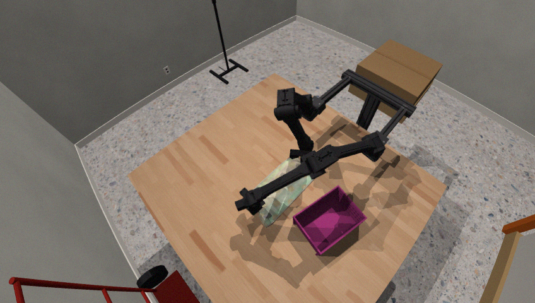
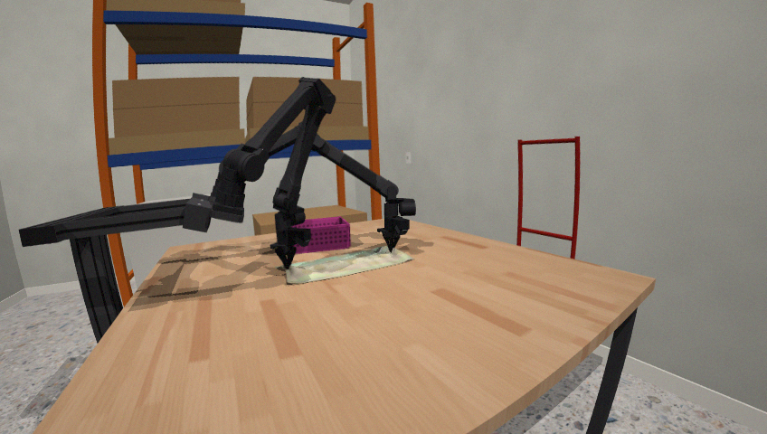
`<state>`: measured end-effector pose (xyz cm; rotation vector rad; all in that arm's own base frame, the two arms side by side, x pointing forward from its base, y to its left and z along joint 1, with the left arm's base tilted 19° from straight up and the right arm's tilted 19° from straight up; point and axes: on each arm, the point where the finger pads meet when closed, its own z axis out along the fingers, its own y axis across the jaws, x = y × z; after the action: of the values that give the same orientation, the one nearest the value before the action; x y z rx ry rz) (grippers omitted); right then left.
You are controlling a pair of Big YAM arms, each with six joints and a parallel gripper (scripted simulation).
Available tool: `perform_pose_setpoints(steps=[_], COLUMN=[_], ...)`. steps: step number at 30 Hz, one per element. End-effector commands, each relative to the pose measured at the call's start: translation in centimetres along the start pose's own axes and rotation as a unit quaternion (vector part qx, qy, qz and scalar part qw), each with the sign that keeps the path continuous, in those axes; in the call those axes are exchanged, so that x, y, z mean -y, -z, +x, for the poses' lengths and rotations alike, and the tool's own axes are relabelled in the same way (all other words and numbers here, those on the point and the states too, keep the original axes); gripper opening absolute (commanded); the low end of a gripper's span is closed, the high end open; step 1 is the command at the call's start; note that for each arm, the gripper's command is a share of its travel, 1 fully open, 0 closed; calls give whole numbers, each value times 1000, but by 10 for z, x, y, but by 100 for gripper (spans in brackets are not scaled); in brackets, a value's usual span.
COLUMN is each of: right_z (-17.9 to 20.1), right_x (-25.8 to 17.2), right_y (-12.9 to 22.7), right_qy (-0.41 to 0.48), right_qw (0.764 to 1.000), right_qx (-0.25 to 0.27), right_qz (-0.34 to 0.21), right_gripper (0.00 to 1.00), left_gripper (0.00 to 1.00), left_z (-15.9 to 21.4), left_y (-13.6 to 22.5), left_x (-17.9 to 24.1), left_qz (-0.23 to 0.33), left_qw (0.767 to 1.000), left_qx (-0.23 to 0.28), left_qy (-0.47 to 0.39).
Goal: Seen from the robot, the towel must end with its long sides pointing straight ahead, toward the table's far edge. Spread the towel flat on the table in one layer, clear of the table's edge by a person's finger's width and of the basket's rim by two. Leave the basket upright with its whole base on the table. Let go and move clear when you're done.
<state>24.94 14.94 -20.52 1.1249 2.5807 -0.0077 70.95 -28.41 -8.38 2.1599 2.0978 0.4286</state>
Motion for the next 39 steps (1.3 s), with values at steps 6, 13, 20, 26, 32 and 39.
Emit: perform_pose_setpoints(steps=[6, 13, 20, 26, 32, 39], right_z=[1, 3, 4, 3, 3, 1], right_x=[-10, -6, -13, -6, 7, -5], right_y=[0, -2, 6, 27, 41, 51], right_qy=[-14, -10, -9, -5, -5, -10], right_qw=[1000, 1000, 1000, 1000, 1000, 1000], right_qx=[-1, -2, -2, 0, 0, -1], right_qz=[-15, -11, -16, -2, -2, -11], right_gripper=[1, 1, 24, 92, 100, 100], left_gripper=[1, 1, 24, 92, 100, 100], left_z=[3, 1, -6, -16, -12, -6], left_y=[11, 16, 31, 65, 81, 80], left_x=[-33, -35, -37, -30, -5, -31], left_qz=[-32, -35, -37, -35, -23, -43], left_qw=[999, 999, 999, 999, 1000, 999], left_qx=[9, 10, 12, 13, 8, 16], left_qy=[3, 1, 1, -1, -4, 3])
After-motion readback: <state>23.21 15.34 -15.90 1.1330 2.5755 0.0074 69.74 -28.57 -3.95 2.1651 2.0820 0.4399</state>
